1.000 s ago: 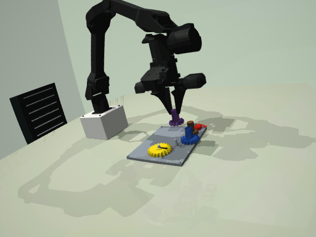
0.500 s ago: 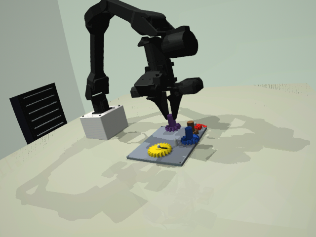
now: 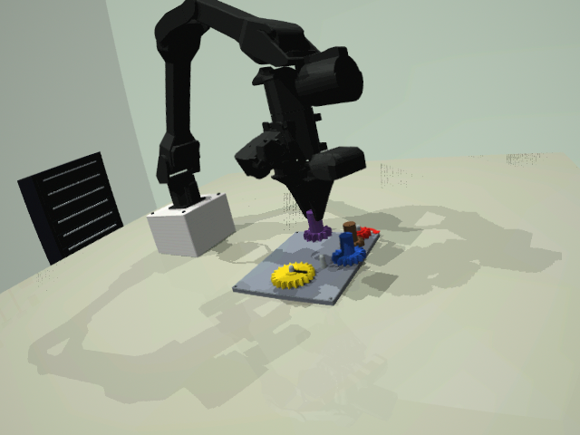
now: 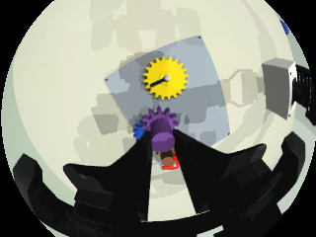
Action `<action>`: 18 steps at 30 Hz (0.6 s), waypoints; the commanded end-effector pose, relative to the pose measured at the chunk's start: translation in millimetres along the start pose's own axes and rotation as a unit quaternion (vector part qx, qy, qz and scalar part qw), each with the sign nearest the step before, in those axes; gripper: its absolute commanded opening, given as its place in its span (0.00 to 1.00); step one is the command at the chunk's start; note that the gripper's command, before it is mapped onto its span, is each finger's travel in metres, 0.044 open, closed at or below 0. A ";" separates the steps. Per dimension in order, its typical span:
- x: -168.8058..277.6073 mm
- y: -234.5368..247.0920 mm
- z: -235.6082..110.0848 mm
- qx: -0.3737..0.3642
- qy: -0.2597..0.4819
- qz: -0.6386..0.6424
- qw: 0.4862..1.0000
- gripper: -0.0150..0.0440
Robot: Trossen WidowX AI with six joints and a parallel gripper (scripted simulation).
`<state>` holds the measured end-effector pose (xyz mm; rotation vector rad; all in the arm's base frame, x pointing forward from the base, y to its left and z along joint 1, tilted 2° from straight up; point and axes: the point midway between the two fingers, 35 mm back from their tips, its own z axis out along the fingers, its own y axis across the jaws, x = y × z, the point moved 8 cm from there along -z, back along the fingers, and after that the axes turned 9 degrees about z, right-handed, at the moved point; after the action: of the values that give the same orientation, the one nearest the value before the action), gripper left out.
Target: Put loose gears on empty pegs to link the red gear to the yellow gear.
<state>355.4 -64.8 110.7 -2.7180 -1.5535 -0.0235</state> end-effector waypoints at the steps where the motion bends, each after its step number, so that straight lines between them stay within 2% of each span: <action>1: -0.4 0.0 -0.5 -0.001 -0.002 0.058 0.998 0.25; 9: -0.5 -0.2 -0.6 -0.001 -0.001 0.160 0.987 0.25; 18: -0.3 0.0 0.3 -0.001 -0.001 0.164 0.986 0.25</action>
<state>355.3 -64.9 111.0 -2.9290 -1.1021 -0.0222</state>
